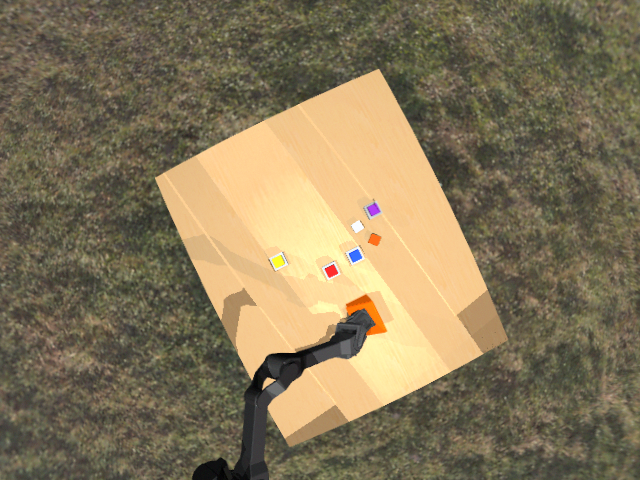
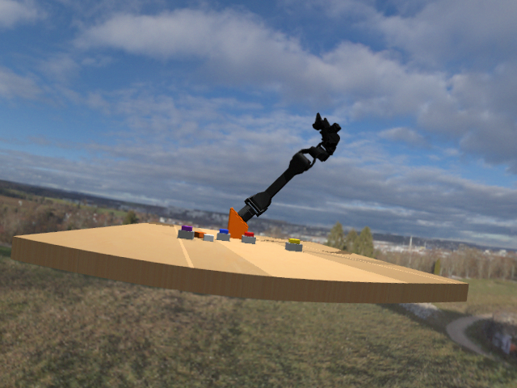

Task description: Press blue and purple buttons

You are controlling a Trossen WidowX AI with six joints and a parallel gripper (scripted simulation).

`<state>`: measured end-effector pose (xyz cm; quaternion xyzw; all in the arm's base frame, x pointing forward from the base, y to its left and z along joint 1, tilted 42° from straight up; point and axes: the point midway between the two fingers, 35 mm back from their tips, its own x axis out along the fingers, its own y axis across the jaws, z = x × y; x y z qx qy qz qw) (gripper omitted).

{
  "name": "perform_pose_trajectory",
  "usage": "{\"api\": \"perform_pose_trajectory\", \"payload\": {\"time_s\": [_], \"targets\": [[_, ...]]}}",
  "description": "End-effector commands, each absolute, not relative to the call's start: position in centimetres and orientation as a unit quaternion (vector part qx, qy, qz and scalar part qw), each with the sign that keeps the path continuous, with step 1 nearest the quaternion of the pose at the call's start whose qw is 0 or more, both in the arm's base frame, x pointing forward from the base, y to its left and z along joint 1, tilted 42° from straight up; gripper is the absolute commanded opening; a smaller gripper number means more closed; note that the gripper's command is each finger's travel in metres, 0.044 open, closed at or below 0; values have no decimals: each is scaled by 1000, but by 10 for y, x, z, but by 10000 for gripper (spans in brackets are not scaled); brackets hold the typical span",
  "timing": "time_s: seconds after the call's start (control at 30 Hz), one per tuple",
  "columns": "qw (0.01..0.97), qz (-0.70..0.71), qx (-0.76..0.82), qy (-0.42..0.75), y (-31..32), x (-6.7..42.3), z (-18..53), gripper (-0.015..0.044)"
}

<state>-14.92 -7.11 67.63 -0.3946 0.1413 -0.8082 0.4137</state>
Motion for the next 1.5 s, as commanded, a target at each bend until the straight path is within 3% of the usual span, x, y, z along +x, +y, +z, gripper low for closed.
{"api": "perform_pose_trajectory", "payload": {"time_s": [0.0,0.3,0.6,1.03,1.47], "targets": [[409,-811,-393,141,-69,-151,676,400],[175,-921,-320,135,65,-223,655,400],[-91,-961,-237,110,232,-204,607,400],[-415,-900,-127,39,391,-48,510,400],[-656,-750,-41,-74,410,166,395,400]]}}
